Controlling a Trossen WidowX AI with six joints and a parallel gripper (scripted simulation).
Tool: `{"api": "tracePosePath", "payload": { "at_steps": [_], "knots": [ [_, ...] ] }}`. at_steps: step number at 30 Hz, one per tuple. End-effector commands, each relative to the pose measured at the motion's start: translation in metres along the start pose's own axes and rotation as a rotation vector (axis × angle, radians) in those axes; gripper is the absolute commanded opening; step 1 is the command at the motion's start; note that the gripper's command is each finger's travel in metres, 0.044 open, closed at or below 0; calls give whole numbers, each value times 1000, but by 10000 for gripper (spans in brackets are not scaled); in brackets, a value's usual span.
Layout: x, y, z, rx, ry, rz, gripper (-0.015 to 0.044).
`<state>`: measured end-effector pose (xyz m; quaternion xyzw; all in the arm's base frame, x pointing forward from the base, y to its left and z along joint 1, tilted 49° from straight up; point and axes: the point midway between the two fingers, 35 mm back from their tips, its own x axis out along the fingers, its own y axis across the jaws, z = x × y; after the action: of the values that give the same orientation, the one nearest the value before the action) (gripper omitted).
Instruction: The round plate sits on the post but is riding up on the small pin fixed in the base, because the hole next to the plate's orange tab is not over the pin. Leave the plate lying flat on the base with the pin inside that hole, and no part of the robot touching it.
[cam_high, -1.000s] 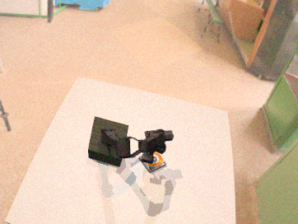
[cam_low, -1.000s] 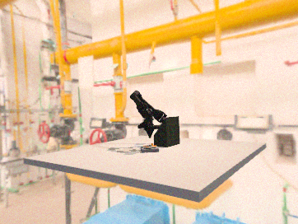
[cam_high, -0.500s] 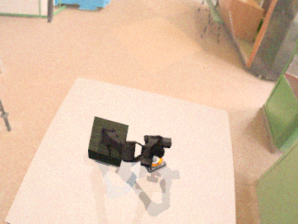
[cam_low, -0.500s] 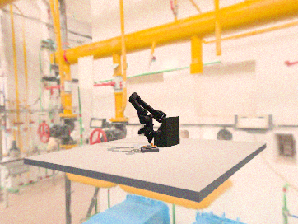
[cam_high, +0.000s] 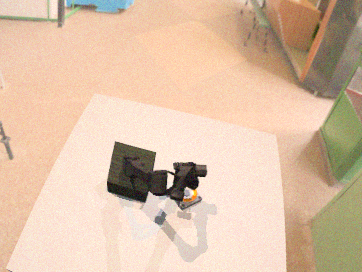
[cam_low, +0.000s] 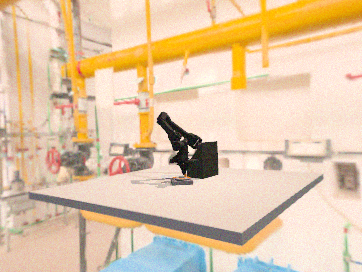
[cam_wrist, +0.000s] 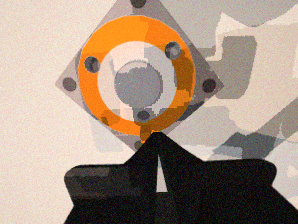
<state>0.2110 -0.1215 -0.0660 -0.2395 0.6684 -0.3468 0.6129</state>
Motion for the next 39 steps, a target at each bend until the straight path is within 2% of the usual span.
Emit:
{"api": "tracePosePath", "payload": {
  "at_steps": [1,39],
  "knots": [
    [1,6,-3,1,7,6,0],
    [1,45,7,2,6,7,0]
  ]
}}
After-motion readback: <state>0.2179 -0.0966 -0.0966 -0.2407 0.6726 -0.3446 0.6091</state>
